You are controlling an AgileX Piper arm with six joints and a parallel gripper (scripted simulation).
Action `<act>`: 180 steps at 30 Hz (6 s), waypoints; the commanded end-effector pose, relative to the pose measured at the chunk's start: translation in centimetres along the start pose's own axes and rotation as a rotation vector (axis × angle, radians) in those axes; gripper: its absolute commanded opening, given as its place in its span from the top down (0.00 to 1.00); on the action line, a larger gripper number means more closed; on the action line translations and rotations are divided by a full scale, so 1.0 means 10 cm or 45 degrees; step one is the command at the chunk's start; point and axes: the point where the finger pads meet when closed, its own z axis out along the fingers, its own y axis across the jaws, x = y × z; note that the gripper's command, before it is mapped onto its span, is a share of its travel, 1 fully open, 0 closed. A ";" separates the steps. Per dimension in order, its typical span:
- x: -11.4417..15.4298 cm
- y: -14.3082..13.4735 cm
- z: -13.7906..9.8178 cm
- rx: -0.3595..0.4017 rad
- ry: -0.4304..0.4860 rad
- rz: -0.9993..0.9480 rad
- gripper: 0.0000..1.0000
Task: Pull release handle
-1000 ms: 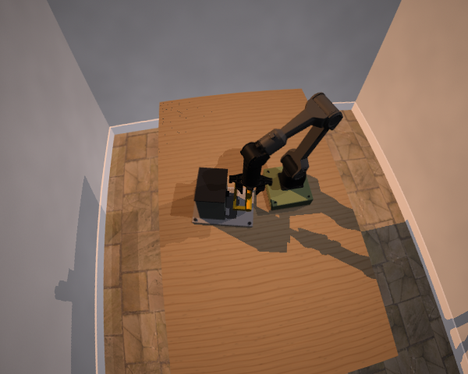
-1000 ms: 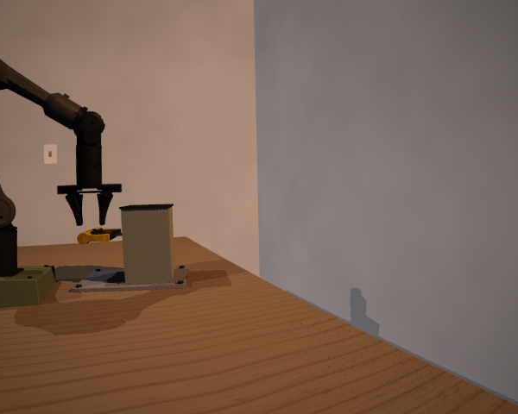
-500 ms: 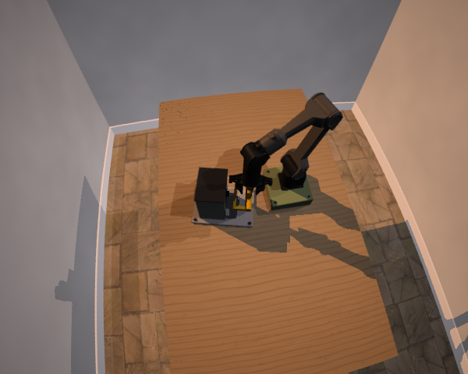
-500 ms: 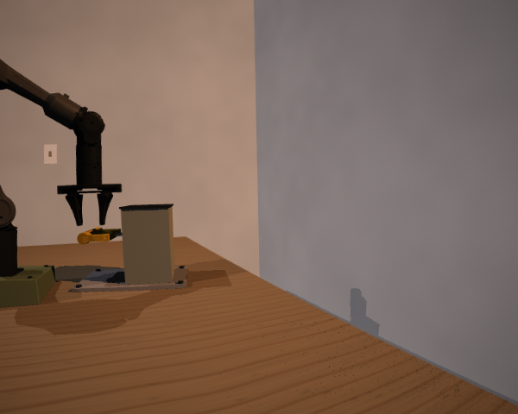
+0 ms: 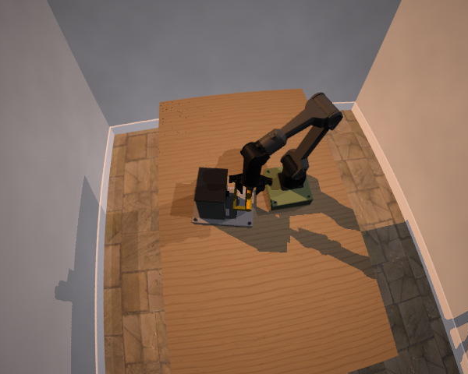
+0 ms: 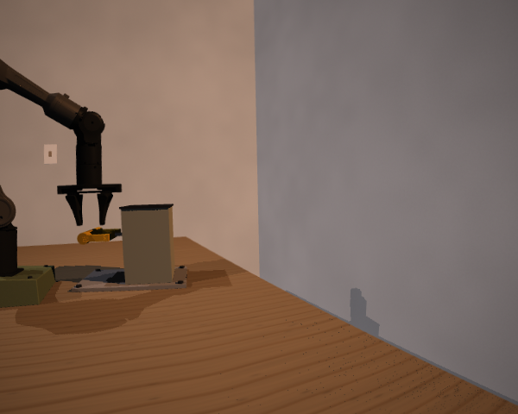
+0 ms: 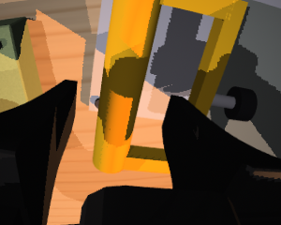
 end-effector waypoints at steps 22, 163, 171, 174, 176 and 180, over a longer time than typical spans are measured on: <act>0.00 0.01 0.05 -0.005 0.003 0.000 0.33; 0.00 0.01 0.29 -0.004 0.002 0.000 1.00; 0.00 0.01 0.29 -0.004 0.002 0.000 1.00; 0.00 0.01 0.29 -0.004 0.002 0.000 1.00; 0.00 0.01 0.29 -0.004 0.002 0.000 1.00; 0.00 0.04 0.28 -0.001 0.000 0.001 1.00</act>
